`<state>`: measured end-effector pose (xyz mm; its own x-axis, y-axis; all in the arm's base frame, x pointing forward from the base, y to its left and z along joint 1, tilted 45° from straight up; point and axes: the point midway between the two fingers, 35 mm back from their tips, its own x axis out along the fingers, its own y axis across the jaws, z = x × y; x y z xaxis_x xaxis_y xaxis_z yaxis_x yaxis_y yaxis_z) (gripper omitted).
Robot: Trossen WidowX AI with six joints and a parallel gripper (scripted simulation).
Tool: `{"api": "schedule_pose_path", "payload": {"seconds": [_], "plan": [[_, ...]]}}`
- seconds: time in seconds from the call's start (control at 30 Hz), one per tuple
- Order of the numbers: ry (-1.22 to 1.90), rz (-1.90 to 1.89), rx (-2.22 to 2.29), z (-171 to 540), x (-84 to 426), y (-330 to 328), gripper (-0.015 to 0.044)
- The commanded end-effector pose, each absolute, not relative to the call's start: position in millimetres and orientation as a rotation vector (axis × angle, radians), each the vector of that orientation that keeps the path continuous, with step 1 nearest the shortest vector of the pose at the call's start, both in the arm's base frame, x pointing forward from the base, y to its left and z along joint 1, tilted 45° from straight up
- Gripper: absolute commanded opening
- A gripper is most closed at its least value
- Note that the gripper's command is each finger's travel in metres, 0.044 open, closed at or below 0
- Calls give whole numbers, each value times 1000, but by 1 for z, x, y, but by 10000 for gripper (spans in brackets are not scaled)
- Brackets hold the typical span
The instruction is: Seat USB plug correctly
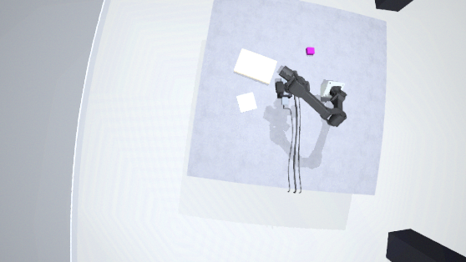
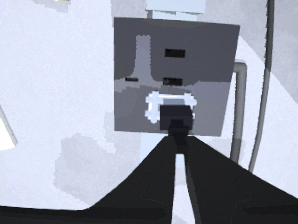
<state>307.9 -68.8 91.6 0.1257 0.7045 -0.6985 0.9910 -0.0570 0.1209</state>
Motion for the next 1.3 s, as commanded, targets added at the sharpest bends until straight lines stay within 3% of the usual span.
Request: {"api": "schedule_pose_path", "payload": {"seconds": [0.0,1.27], "plan": [[1641,-633,1833,91,308,-67,0],[1656,-634,1864,90,309,-62,0]]}}
